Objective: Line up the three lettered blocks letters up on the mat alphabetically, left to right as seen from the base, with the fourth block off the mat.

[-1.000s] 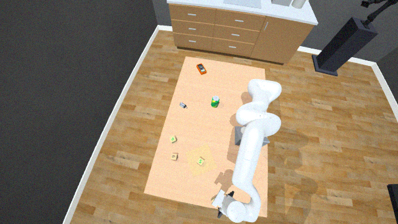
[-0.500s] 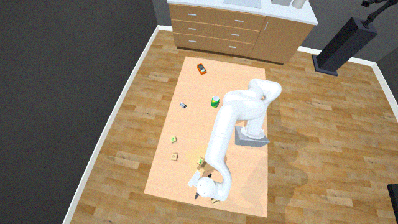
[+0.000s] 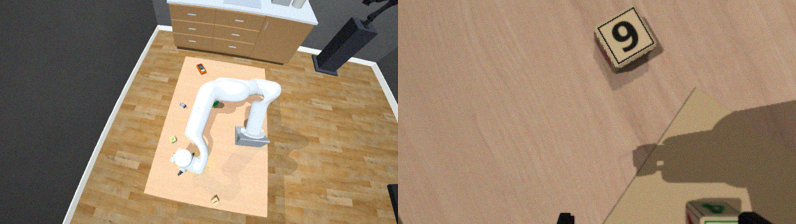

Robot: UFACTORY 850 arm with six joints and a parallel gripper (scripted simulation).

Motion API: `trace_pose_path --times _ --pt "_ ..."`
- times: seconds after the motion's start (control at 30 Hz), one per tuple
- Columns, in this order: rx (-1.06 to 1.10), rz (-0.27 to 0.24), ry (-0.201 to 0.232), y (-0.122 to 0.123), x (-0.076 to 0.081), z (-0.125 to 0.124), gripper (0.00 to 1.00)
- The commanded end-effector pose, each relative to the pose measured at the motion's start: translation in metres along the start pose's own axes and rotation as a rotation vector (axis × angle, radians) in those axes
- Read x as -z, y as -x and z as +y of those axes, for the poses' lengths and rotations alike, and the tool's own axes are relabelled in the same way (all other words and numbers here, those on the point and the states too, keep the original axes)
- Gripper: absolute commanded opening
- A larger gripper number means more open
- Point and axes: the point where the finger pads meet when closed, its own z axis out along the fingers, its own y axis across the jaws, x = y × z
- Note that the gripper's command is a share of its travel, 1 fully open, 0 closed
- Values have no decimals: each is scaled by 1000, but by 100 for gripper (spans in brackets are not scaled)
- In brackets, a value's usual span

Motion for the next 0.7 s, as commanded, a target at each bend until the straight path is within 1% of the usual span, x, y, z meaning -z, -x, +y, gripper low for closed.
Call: trace_pose_path --times 0.0,0.03,0.1,0.67 --pt "0 3 -3 -55 -7 23 100" --pt "0 3 -2 -63 -9 27 100" --pt "0 4 -2 -68 -10 30 100" --pt "0 4 -2 -68 -10 30 100"
